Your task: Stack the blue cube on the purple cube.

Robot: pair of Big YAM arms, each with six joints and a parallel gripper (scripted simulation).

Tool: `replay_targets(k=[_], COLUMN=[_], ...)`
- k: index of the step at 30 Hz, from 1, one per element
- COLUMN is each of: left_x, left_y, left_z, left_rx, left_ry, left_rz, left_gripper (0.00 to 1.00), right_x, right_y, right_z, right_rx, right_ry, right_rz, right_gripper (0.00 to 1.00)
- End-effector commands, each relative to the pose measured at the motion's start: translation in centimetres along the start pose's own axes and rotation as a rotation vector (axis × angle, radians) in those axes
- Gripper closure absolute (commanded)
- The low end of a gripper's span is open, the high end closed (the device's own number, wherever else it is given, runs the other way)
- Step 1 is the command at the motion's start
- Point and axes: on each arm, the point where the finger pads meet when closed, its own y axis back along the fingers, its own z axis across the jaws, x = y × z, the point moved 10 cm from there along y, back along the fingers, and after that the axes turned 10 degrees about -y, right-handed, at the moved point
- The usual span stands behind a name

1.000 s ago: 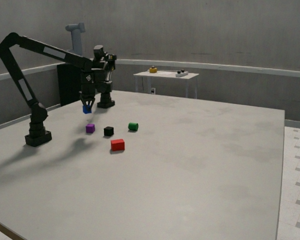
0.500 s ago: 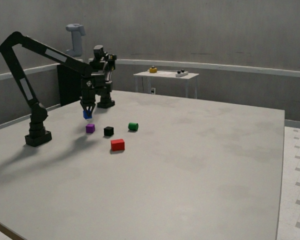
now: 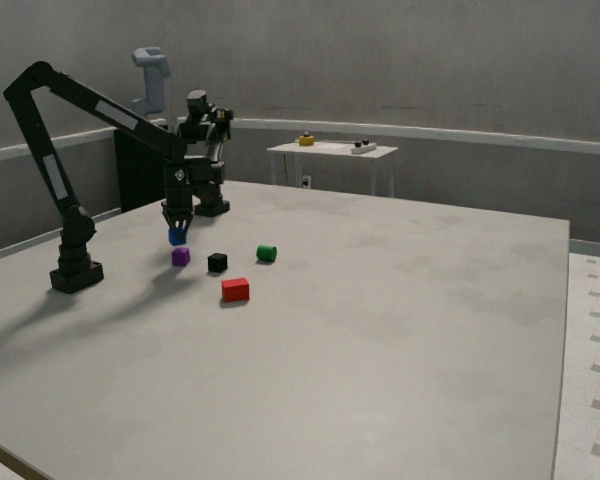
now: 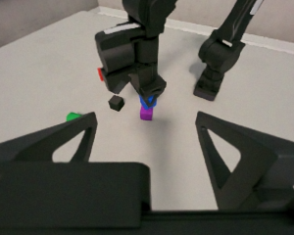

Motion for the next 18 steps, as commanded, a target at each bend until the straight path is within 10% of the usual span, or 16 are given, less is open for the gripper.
replay_targets(k=[1,18], left_x=[-1.6,-1.6], left_y=[0.5,0.5], left_z=[0.2,0.2], left_rx=[-0.004,-0.004], left_ry=[0.002,0.002], left_rz=[-0.031,-0.031], left_gripper=[0.00,0.00], right_x=[-0.7,-0.7], right_y=[-0.4,-1.2], right_z=[0.2,0.2], right_rx=[0.001,0.001], right_ry=[-0.005,-0.005], right_rz=[-0.015,-0.019], right_gripper=[0.65,0.65])
